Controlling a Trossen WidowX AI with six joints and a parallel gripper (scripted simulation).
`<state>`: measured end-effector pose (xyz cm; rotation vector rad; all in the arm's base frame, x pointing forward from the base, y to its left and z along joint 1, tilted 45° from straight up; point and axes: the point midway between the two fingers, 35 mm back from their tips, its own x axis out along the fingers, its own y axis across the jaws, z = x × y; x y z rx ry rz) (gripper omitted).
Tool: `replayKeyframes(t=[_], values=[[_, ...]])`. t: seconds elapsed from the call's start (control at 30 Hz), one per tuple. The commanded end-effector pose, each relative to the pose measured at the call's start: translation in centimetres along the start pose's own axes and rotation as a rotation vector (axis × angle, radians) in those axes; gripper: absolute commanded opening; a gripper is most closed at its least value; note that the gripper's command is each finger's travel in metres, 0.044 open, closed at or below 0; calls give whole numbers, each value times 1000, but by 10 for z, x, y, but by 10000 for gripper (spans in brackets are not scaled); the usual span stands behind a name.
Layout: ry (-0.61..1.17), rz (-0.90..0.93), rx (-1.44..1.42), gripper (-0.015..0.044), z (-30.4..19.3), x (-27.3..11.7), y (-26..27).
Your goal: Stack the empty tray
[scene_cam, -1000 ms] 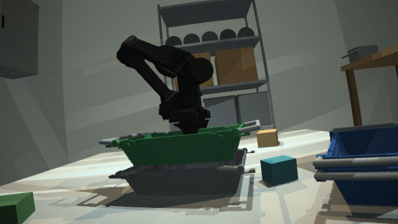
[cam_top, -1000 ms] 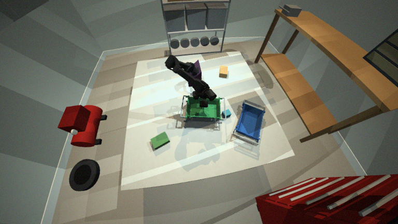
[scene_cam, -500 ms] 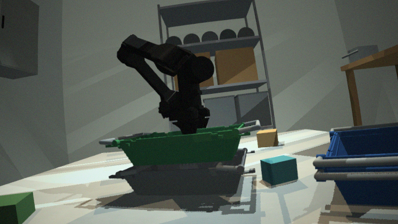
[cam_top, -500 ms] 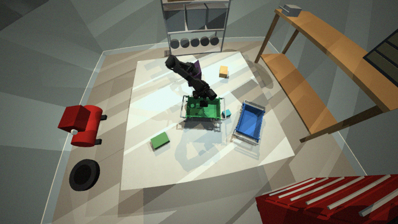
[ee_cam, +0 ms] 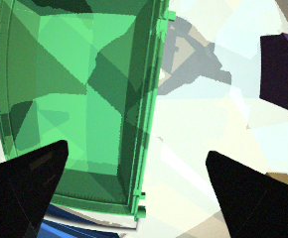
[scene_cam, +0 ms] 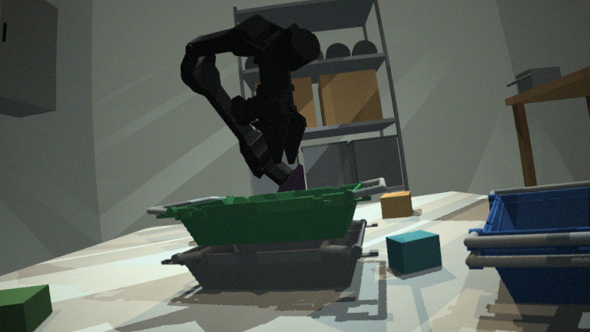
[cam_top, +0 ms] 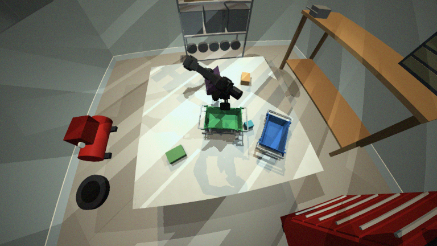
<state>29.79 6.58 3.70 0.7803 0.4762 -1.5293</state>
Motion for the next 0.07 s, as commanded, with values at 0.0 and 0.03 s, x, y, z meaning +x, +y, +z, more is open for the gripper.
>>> replayKeyframes(t=[0.0,0.03], values=[[5,-1,10,440,2,-12,-1],[3,2,2,440,1,-6,-3]])
